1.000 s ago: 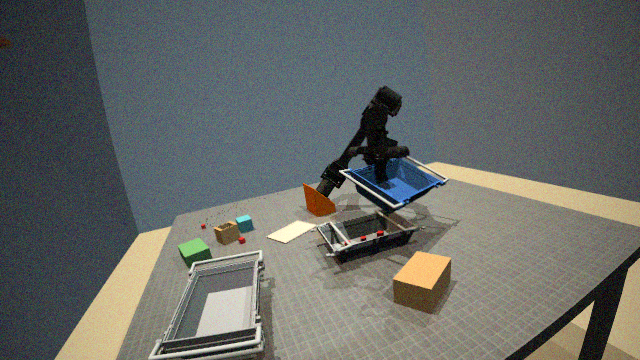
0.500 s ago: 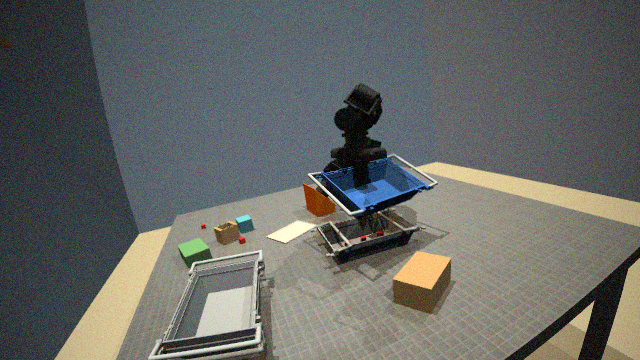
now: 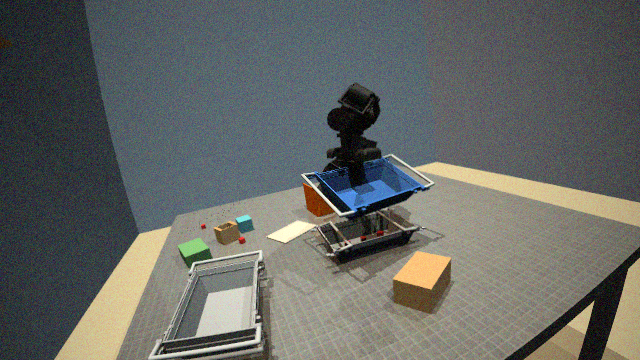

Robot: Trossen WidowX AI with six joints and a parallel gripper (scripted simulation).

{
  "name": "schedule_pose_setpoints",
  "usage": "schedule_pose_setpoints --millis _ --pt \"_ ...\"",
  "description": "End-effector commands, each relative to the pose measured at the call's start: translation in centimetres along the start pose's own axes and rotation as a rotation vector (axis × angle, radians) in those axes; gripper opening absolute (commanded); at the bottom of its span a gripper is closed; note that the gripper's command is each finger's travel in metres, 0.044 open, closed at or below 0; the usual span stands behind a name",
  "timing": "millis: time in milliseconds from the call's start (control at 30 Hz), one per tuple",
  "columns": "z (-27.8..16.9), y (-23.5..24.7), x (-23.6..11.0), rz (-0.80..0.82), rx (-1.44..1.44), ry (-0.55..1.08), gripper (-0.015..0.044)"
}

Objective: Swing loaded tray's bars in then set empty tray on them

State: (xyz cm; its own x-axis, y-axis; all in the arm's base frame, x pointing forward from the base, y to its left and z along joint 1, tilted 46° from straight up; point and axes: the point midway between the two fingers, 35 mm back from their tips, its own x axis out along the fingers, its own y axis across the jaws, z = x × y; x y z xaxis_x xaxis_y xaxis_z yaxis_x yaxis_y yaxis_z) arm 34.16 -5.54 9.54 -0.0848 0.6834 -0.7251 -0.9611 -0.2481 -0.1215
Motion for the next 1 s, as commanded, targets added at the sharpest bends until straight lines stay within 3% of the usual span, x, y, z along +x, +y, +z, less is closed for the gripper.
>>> schedule_pose_setpoints --millis 0,567,967 --pt "-0.1 -0.1 -0.5 -0.015 0.001 0.009 0.0" --pt "-0.2 -0.1 -0.5 -0.015 0.001 0.009 0.0" --pt "-2.5 0.4 -0.4 -0.009 0.001 0.002 0.0"
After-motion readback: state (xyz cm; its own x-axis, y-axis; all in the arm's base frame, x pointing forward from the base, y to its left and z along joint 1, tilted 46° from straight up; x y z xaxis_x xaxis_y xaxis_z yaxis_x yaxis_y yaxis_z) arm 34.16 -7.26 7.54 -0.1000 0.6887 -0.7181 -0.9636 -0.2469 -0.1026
